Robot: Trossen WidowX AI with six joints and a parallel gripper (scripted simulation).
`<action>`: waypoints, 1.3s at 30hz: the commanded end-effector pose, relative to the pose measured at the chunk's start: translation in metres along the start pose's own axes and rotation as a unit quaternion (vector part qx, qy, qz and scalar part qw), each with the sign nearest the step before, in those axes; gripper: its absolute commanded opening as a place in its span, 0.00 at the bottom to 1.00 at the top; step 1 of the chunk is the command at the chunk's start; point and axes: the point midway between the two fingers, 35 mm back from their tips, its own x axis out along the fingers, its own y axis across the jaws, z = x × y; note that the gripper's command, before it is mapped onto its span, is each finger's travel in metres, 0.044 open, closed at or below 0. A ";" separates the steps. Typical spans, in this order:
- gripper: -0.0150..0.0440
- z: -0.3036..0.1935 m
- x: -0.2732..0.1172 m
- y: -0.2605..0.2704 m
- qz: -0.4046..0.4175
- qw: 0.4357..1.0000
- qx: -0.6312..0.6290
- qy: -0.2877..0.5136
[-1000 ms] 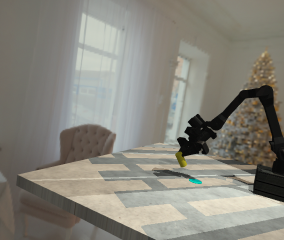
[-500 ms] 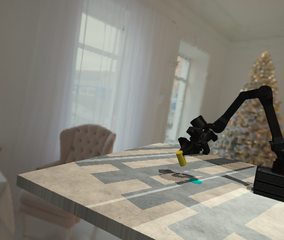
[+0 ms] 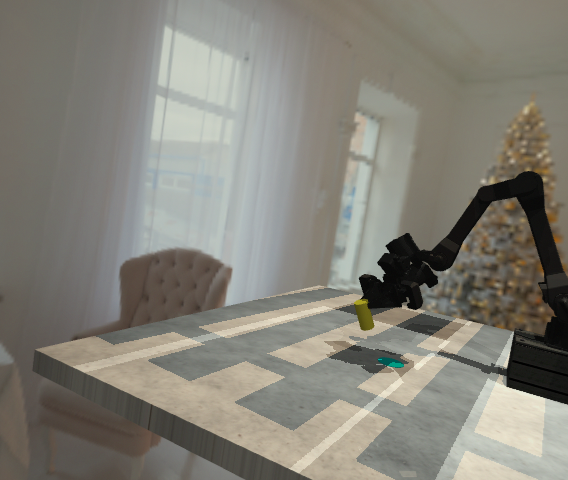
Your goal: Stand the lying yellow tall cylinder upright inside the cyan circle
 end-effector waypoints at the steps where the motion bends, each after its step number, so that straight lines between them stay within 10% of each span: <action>1: 0.43 -0.002 -0.002 0.002 0.005 1.000 0.003 -0.010; 39: 0.43 -0.003 -0.030 0.017 0.036 0.994 -0.022 -0.103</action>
